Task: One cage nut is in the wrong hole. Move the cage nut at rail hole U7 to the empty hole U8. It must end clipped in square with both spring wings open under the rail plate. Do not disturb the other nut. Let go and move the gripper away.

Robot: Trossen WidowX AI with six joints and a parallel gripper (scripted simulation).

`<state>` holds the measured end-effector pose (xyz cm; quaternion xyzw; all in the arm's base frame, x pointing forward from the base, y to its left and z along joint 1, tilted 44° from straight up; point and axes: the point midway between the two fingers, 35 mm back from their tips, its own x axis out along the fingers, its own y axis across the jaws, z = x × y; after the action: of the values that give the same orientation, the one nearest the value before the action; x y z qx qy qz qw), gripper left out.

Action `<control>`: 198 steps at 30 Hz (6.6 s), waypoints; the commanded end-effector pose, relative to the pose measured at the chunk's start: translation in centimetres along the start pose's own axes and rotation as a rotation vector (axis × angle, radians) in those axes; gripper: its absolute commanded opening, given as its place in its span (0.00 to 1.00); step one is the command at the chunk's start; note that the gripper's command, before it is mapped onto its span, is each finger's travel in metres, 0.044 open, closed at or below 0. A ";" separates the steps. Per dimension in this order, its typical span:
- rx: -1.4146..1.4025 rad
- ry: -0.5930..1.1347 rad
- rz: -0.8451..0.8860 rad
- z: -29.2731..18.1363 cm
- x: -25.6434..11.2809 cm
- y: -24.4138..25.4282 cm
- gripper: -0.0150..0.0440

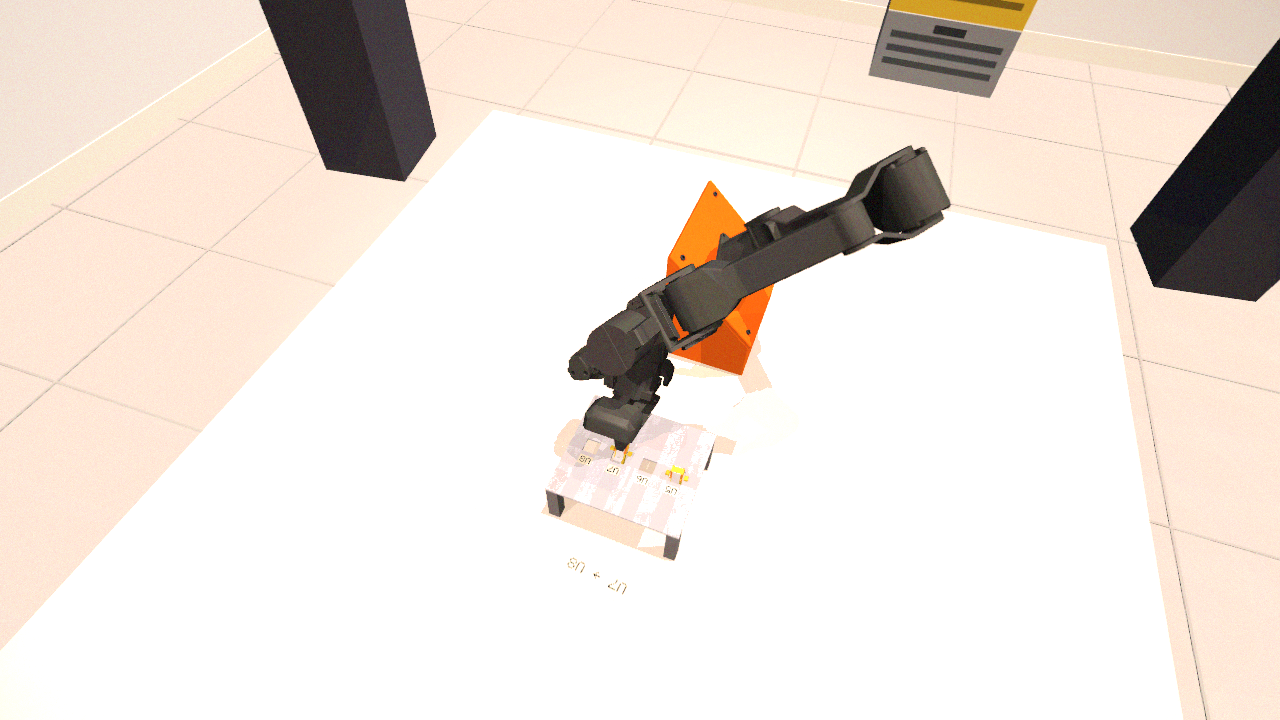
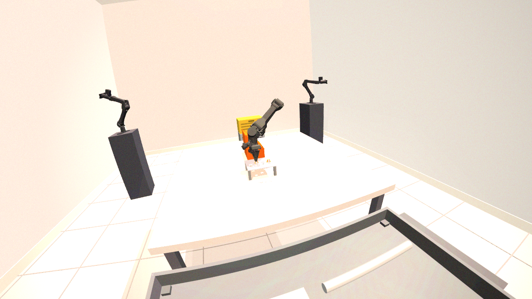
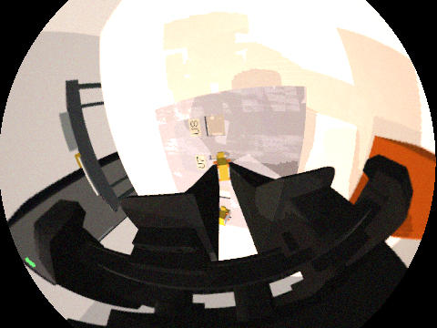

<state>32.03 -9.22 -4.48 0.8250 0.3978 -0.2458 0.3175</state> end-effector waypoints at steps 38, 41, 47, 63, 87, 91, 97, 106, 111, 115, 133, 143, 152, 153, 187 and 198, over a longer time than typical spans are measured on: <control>0.008 0.004 0.036 0.0 0.0 -0.4 0.30; 0.008 0.004 0.032 0.0 0.0 -0.4 0.30; 0.008 0.004 0.023 0.0 0.0 -0.3 0.30; 0.008 0.004 0.022 0.0 0.0 -0.2 0.30; 0.008 0.004 0.014 0.0 0.0 0.0 0.30; 0.008 0.004 0.013 0.0 0.0 0.0 0.30; 0.008 0.004 0.013 0.0 -0.1 0.1 0.30; 0.008 0.004 0.023 0.0 -0.1 0.0 0.30; 0.008 0.004 0.033 0.0 -0.1 0.0 0.30; 0.008 0.004 0.039 0.0 -0.1 -0.1 0.30; 0.008 0.004 0.039 0.0 -0.1 -0.1 0.30; 0.008 0.004 0.039 0.0 -0.1 -0.1 0.30; 0.008 0.004 0.039 0.0 0.0 -0.3 0.30; 0.008 0.004 0.039 0.0 0.0 -0.3 0.30; 0.008 0.003 0.067 0.0 0.0 -0.5 0.30; 0.009 0.003 0.074 0.0 0.0 -0.5 0.30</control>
<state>31.73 -9.09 -4.59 0.8395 0.3666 -0.2346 0.3254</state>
